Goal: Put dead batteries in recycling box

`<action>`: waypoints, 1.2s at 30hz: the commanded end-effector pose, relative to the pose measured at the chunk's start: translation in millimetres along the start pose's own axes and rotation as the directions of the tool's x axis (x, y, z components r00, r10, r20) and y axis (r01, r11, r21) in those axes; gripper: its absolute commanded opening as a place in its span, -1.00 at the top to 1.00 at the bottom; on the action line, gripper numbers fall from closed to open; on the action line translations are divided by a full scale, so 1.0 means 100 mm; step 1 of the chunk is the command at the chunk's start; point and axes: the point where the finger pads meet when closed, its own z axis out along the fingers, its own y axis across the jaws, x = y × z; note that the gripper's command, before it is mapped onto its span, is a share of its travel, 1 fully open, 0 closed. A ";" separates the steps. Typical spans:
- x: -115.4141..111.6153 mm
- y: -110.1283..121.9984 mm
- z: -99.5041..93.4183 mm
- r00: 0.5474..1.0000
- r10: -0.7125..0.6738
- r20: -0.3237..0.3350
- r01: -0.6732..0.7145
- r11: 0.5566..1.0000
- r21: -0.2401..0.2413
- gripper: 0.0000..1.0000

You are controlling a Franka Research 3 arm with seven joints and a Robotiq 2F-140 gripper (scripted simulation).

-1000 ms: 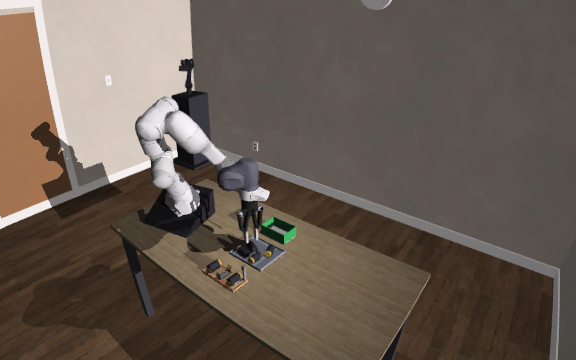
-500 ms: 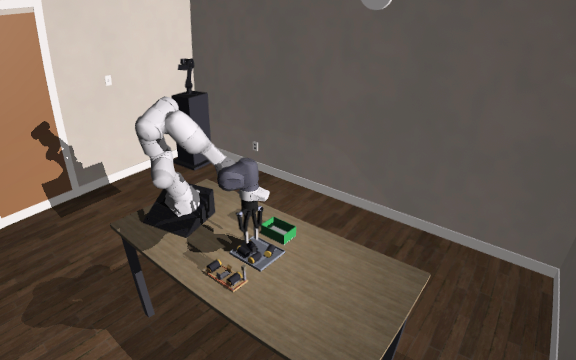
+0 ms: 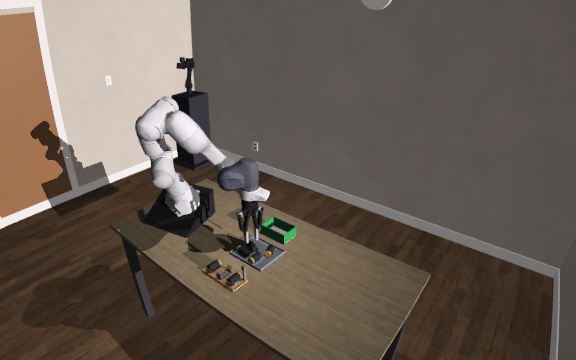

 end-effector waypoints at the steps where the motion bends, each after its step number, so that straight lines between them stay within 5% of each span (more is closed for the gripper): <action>1: 0.02 0.00 0.00 1.000 0.006 -0.001 -0.006 1.000 0.003 0.41; 28: 0.02 0.00 0.01 1.000 0.006 -0.001 -0.006 1.000 0.003 0.41; 36: 0.02 0.00 0.30 1.000 0.006 -0.001 -0.006 1.000 0.003 0.41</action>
